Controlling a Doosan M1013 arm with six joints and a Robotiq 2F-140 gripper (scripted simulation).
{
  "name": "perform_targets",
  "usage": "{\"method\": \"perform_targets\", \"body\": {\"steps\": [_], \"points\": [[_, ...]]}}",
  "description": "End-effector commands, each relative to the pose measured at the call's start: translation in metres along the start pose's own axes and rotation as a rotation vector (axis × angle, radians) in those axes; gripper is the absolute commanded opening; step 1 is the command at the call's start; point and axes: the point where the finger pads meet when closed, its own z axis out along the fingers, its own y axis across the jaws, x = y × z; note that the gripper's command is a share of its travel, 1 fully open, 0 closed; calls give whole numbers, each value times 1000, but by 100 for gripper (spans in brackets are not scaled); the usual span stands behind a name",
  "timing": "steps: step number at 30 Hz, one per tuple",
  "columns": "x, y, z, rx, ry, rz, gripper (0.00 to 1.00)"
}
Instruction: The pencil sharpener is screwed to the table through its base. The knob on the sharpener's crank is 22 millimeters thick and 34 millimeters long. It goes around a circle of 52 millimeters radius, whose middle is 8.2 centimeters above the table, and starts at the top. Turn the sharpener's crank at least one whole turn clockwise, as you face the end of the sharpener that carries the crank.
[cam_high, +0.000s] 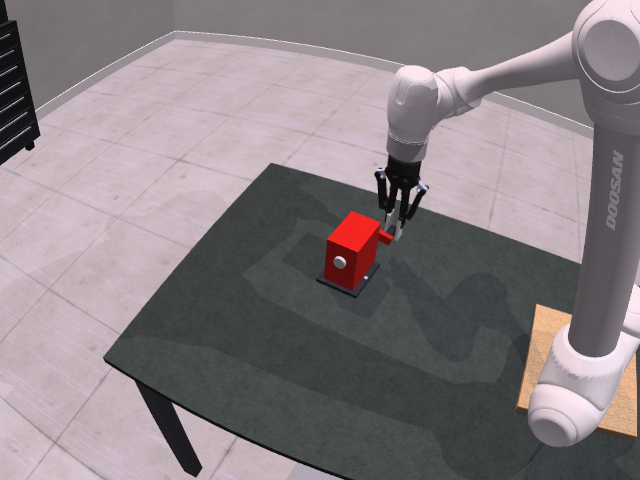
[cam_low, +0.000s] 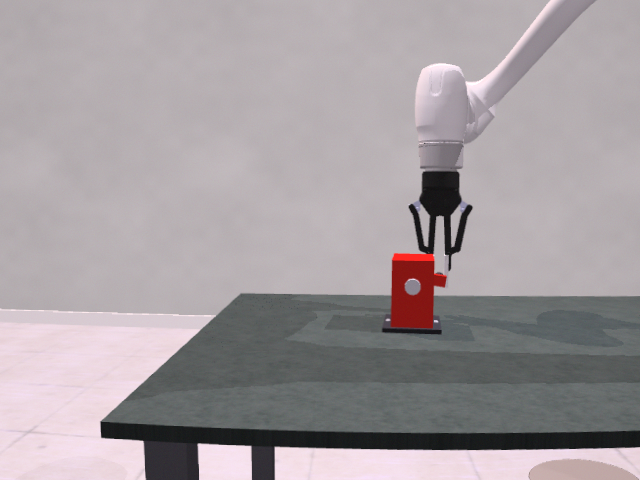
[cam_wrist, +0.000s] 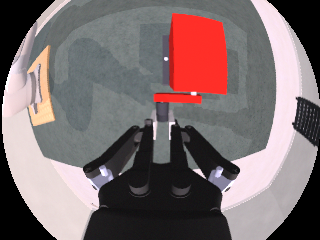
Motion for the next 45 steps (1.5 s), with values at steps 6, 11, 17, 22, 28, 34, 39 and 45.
{"method": "perform_targets", "body": {"steps": [6,11,17,22,28,34,39,45], "points": [[0,0,-1,0,0,0,0],[0,0,-2,0,0,0,0],[0,0,-7,0,0,0,0],[0,0,-16,0,0,0,0],[0,4,-28,0,0,0,0],[0,11,-39,0,0,0,0],[0,19,-48,0,0,0,0],[0,27,-53,0,0,0,0]]}}
